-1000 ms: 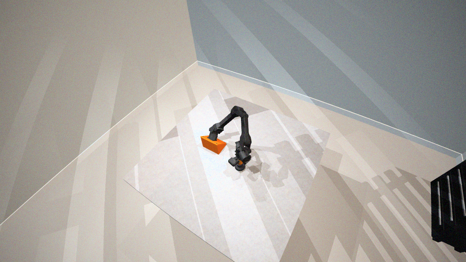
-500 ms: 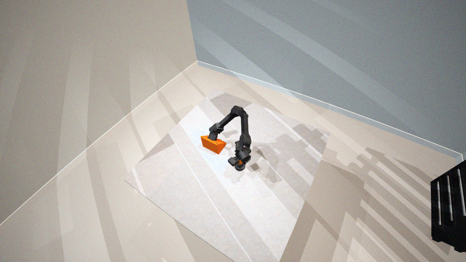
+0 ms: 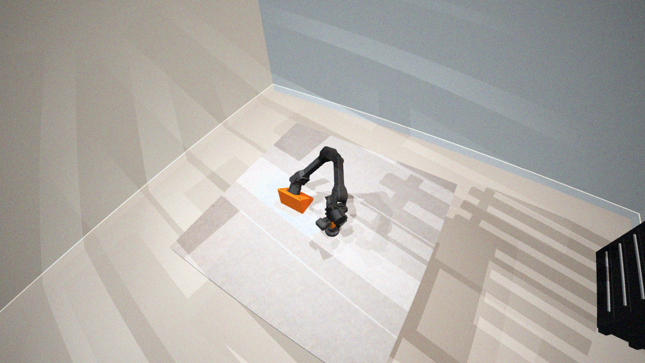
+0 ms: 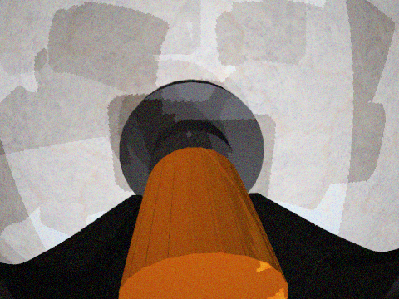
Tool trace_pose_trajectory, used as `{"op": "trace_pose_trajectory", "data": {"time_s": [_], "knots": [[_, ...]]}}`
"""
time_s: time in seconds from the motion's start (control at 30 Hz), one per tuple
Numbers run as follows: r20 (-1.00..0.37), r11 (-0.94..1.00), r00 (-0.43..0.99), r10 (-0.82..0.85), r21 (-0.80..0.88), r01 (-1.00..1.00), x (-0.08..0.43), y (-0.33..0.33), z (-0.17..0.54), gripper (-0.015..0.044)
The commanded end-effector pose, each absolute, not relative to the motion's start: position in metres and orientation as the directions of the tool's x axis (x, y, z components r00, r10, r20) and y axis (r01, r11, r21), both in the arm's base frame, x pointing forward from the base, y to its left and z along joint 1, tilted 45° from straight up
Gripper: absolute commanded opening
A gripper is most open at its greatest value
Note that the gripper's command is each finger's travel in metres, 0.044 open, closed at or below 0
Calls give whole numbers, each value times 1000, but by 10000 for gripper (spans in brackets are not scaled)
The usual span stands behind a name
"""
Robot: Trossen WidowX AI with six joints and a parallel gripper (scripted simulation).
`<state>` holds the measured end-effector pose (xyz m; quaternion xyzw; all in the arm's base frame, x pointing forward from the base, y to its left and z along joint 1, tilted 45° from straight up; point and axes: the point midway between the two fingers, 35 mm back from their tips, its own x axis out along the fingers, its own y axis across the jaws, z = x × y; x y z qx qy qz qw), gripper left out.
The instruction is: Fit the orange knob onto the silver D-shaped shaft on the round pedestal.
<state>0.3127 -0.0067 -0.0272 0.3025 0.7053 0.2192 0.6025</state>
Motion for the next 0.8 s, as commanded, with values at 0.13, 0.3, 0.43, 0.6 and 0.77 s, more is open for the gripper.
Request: {"op": "trace_pose_trajectory", "data": {"time_s": [0.13,0.3,0.43,0.6,0.77], "knots": [[-717,720,-89,691,674,166,312,-6,-27,0],[-717,720,-89,691,674,166,312,-5,-27,0],[-717,720,-89,691,674,166,312,-5,-27,0],[-717,720,-89,691,674,166,312,-8,-25,0],[-717,718,-89,691,669,191,313,-9,-23,0]]}}
